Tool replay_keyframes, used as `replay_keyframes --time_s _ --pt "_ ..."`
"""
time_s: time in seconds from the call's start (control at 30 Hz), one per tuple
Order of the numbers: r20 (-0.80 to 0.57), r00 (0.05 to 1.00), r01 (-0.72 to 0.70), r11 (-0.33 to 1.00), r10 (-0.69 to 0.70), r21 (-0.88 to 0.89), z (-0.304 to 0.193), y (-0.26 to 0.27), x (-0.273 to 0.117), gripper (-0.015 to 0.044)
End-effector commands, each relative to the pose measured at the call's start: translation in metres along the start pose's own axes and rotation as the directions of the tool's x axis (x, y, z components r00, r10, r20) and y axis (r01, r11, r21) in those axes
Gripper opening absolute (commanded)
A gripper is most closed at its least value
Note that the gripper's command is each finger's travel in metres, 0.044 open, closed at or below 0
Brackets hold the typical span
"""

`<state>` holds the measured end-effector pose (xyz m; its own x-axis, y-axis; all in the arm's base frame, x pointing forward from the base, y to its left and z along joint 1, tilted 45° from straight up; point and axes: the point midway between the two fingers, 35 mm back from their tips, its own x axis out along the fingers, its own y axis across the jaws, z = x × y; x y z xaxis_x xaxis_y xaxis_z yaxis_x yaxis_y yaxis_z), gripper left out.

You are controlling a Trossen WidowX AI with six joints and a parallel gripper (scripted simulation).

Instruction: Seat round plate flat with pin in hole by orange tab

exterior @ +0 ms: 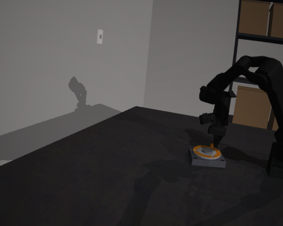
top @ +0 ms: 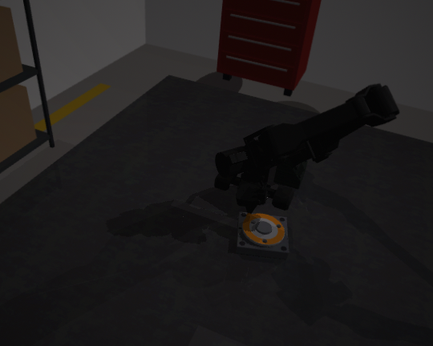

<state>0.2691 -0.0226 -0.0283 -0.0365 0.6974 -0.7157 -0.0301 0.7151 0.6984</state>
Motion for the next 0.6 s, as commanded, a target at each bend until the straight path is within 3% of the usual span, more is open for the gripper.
replay_keyframes --time_s 0.0,0.57 --pt "0.003 1.000 0.002 1.000 -0.002 -0.007 0.006 -0.003 -0.002 0.0000" --pt "0.003 1.000 0.003 1.000 -0.003 -0.008 0.021 -0.005 -0.002 0.0000"
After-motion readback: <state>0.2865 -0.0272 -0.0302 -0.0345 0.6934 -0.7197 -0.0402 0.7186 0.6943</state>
